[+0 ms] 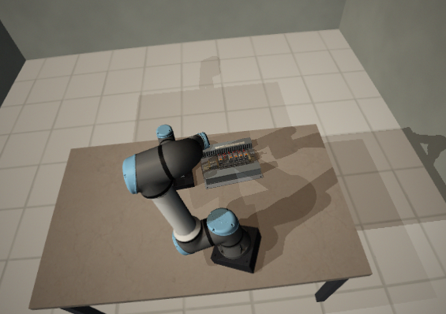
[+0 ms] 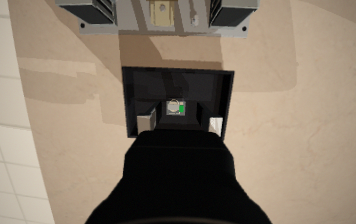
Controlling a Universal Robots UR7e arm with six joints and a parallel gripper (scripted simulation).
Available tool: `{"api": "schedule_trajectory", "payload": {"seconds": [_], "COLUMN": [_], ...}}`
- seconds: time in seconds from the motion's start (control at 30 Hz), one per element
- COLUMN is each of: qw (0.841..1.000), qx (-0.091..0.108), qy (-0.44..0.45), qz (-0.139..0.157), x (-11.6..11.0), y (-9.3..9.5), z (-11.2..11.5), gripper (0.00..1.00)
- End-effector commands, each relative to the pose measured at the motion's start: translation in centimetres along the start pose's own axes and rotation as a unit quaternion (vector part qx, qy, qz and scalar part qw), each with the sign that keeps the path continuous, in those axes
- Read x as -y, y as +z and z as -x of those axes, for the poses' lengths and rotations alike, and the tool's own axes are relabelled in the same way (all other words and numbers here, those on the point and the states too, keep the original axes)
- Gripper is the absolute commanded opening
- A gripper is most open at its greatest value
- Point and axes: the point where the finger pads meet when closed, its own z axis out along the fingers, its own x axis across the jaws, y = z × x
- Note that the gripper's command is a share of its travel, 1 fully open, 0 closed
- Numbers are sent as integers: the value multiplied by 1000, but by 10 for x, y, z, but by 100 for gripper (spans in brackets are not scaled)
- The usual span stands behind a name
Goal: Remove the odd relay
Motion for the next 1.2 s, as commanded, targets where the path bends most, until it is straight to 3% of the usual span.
{"api": "schedule_trajectory", "payload": {"seconds": [0.0, 0.43, 0.83, 1.17], "qw": [1000, 1000, 1000, 1000], "qx": [3, 3, 3, 3], "qy": [0, 0, 0, 0], "qz": [0, 0, 0, 0], "x": [0, 0, 0, 0], "y": [-3, -14, -77, -83], "z": [2, 2, 2, 1], "gripper": [98, 98, 98, 98]}}
